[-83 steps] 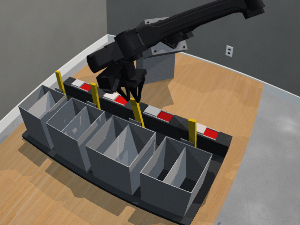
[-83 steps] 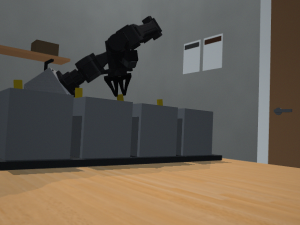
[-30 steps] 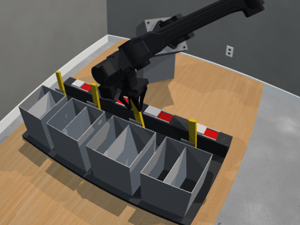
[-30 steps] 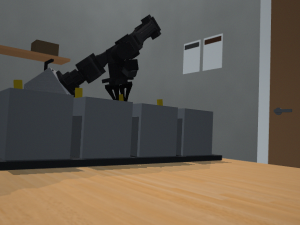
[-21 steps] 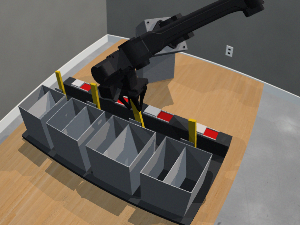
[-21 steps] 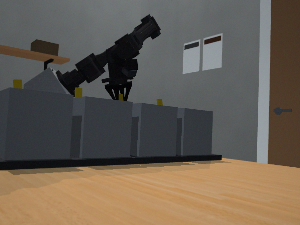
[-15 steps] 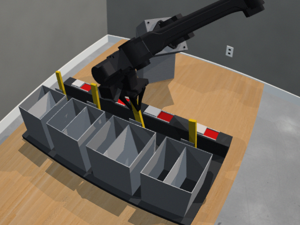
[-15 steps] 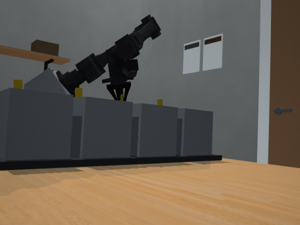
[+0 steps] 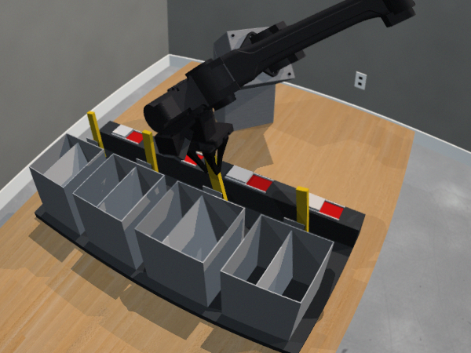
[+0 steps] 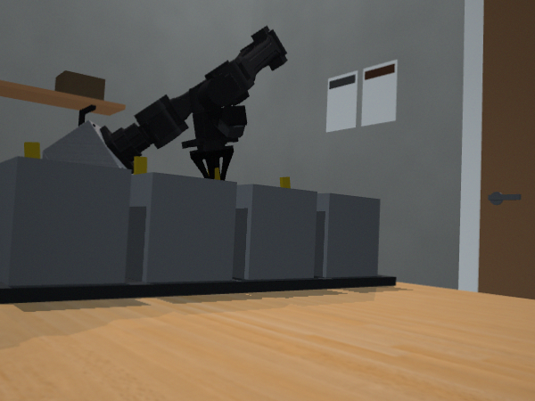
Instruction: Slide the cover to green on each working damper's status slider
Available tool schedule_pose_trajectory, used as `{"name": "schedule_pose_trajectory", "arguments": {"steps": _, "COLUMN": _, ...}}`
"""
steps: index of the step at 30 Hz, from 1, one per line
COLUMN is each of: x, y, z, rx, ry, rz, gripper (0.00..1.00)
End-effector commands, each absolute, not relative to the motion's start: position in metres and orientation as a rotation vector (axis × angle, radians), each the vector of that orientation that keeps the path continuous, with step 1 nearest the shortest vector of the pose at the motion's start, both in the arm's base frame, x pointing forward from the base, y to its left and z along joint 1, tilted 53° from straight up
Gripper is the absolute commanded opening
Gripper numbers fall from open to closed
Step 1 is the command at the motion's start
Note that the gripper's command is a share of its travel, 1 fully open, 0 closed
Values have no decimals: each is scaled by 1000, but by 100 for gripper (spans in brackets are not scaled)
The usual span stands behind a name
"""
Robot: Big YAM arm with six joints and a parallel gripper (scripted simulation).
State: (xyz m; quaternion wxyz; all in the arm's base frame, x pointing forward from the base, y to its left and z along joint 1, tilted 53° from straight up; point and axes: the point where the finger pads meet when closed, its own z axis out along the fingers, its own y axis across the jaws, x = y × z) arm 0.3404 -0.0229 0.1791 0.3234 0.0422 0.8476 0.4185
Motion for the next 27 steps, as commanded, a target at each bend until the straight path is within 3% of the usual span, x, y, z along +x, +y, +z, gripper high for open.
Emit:
{"name": "schedule_pose_trajectory", "arguments": {"steps": 1, "x": 338, "y": -20, "z": 179, "rx": 101, "ry": 2224, "rz": 1089, "gripper": 17}}
{"name": "schedule_pose_trajectory", "arguments": {"steps": 27, "x": 338, "y": -17, "z": 181, "rx": 101, "ry": 2230, "rz": 1077, "gripper": 17}}
